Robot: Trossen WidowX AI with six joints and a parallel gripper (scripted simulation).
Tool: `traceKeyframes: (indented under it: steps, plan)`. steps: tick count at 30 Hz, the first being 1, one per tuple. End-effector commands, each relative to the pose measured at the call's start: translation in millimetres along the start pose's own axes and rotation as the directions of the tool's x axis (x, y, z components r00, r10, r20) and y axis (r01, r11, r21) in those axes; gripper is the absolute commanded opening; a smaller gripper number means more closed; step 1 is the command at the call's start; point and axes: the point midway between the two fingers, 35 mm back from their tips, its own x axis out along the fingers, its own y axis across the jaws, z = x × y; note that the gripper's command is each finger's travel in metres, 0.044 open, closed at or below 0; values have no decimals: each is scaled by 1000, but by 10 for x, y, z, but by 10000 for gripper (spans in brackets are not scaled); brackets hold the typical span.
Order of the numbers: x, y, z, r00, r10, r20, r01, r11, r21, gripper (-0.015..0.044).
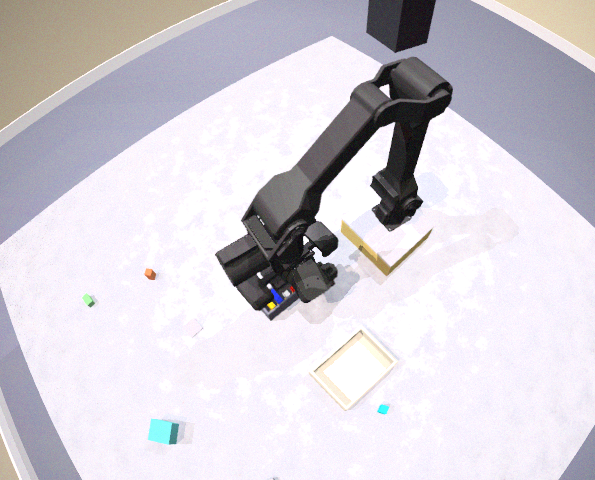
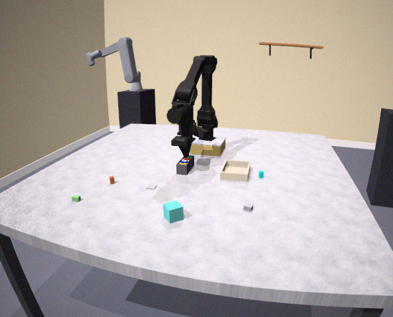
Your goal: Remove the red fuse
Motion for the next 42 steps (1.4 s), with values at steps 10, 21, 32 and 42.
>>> traceKeyframes:
  steps: [10,21,32,42]
  plan:
    - [44,4,7,1000,0,4,0,1000,0,67]
    - [115,5,8,1000,0,4,0,1000,0,67]
    - [104,5,1,1000,1,0,-1,1000,-2,27]
    - [97,4,1,1000,1,0,-1,1000,-2,0]
